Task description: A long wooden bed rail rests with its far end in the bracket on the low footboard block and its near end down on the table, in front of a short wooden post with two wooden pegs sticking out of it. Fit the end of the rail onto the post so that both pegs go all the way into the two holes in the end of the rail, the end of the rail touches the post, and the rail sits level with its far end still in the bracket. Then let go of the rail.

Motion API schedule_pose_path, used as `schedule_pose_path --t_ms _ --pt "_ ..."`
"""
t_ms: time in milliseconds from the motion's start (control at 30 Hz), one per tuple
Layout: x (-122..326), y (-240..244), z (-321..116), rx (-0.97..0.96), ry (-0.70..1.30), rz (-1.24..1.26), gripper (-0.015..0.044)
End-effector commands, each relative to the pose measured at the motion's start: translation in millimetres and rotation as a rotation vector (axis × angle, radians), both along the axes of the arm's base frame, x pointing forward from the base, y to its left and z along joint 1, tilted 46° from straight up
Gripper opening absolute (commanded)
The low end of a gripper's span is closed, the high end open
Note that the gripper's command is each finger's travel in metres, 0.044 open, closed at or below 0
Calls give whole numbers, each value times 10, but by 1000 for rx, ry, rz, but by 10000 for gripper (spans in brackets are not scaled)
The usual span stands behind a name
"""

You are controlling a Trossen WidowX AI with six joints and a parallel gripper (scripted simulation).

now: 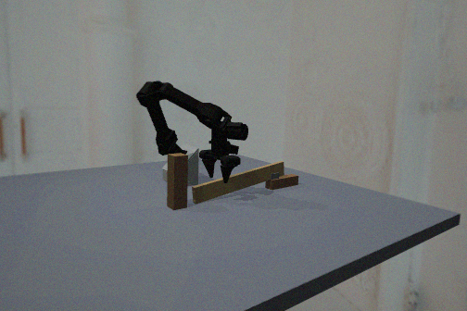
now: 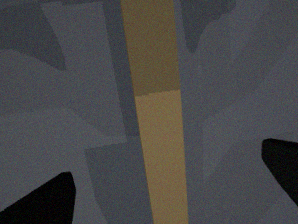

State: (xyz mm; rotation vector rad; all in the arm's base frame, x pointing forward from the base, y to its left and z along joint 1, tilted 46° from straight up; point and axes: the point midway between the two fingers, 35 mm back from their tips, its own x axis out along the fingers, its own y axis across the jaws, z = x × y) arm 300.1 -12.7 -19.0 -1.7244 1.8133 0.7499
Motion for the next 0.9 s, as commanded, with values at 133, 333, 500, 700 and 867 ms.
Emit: schedule_pose_path --t_ms 133,333,500,700,867 --pt "-13 -105 -95 -5 4 1 440" --pt "-20 -174 -161 -6 4 1 440" --pt "-28 -232 -215 -7 4 1 440" --pt "-41 -301 -277 -8 4 1 440" --pt "-54 -356 -326 -10 5 0 440"
